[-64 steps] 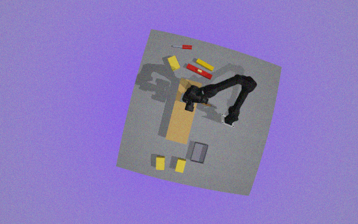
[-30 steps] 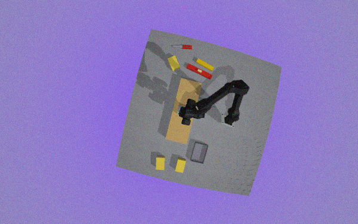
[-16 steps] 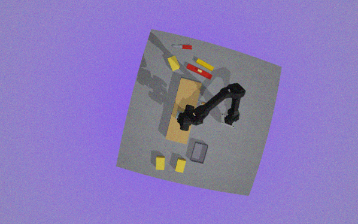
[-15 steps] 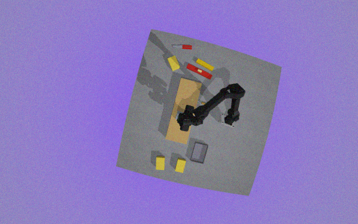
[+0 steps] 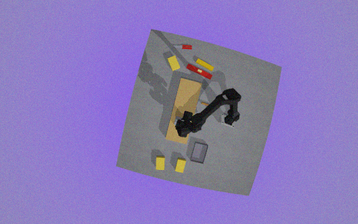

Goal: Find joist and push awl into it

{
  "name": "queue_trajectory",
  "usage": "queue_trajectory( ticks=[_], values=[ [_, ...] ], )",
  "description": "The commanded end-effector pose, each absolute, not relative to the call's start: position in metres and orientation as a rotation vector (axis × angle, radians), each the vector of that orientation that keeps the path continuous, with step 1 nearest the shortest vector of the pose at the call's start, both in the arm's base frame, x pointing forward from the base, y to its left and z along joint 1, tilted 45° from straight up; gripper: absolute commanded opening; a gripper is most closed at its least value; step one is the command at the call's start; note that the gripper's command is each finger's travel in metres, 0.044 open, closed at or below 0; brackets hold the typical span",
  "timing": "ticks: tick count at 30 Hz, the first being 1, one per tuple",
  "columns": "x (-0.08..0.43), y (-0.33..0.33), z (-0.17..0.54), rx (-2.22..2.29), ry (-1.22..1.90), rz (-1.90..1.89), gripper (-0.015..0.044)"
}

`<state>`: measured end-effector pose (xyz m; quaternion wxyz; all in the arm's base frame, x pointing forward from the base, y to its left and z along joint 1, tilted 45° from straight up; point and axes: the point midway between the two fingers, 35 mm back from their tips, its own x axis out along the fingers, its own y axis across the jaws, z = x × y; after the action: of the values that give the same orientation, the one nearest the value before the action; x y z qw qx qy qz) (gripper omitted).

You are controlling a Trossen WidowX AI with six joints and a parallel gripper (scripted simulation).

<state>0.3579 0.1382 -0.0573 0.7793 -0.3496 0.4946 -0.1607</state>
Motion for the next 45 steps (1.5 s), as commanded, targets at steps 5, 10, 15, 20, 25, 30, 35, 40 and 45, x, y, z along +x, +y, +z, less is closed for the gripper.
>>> queue_trajectory(
  ticks=[5,10,15,20,25,30,35,40,45],
  values=[
    [0.355,0.158,-0.076,-0.75,1.073,-0.34,0.0],
    [0.354,0.168,-0.086,-0.749,1.073,-0.339,0.0],
    [0.352,0.179,-0.096,-0.748,1.072,-0.339,0.0],
    [0.351,0.19,-0.107,-0.747,1.072,-0.338,0.0],
    [0.349,0.201,-0.117,-0.746,1.072,-0.337,0.0],
    [0.347,0.212,-0.127,-0.745,1.072,-0.337,0.0],
    [0.347,0.218,-0.133,-0.744,1.072,-0.336,0.0],
    [0.347,0.215,-0.129,-0.75,1.07,-0.338,0.0],
    [0.347,0.216,-0.131,-0.747,1.071,-0.337,0.0]
  ],
)
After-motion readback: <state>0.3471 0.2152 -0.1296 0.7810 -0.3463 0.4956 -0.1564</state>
